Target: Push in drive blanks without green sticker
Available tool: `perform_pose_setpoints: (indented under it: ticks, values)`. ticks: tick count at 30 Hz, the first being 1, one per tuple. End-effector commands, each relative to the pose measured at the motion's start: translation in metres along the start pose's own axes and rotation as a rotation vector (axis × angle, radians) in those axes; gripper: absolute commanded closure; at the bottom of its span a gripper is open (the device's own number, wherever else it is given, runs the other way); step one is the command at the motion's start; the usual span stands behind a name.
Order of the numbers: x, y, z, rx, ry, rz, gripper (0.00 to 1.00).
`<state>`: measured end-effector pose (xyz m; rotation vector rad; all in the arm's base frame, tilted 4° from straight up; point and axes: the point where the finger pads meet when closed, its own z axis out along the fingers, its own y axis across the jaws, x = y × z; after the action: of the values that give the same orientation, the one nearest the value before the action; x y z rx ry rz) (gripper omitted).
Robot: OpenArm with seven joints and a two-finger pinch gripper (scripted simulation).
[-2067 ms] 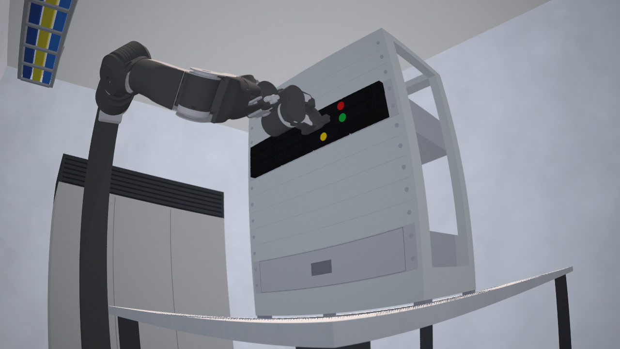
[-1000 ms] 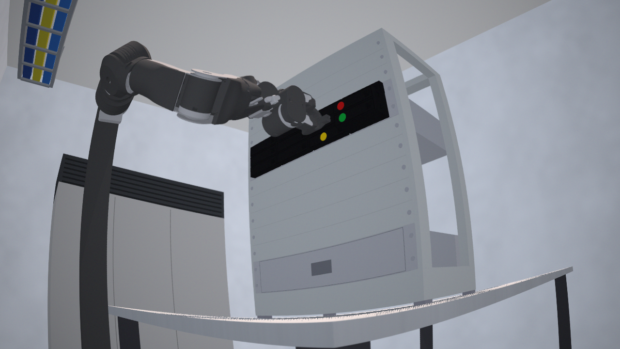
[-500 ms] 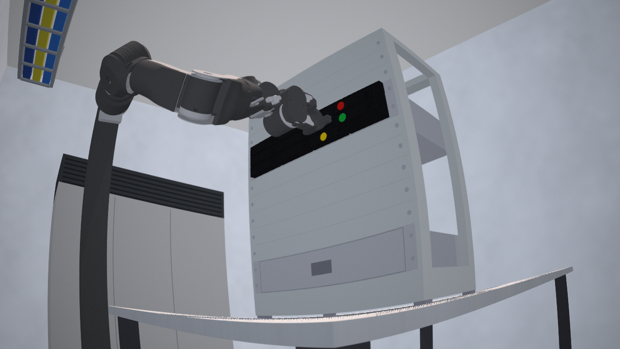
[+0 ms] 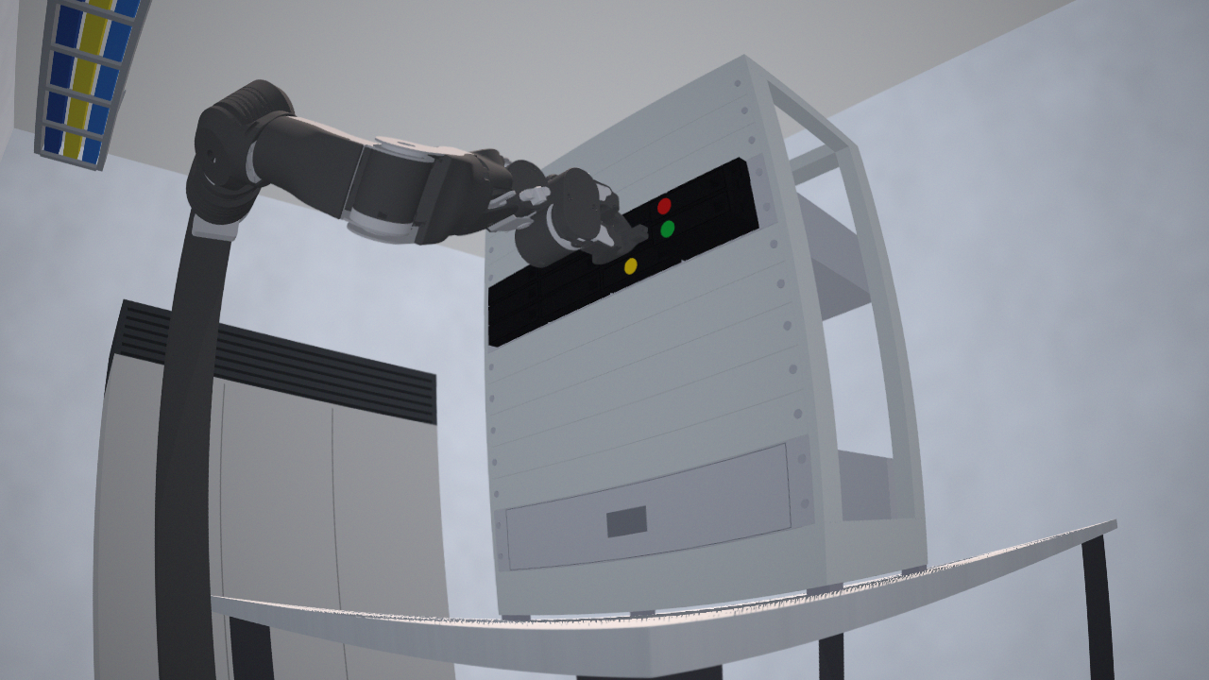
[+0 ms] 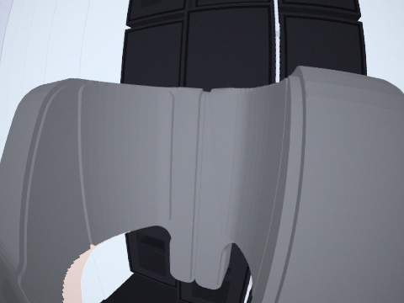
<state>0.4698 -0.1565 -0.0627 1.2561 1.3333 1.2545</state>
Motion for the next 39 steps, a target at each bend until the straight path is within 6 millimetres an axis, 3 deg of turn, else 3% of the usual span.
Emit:
perform_pose_setpoints:
  ticks: [1,39]
  values:
    - [0.0014,0.0043,0.0008,-0.012,0.005,-0.005,1.00]
    - [0.0035,0.0085,0.0079,-0.012,0.005,-0.005,1.00]
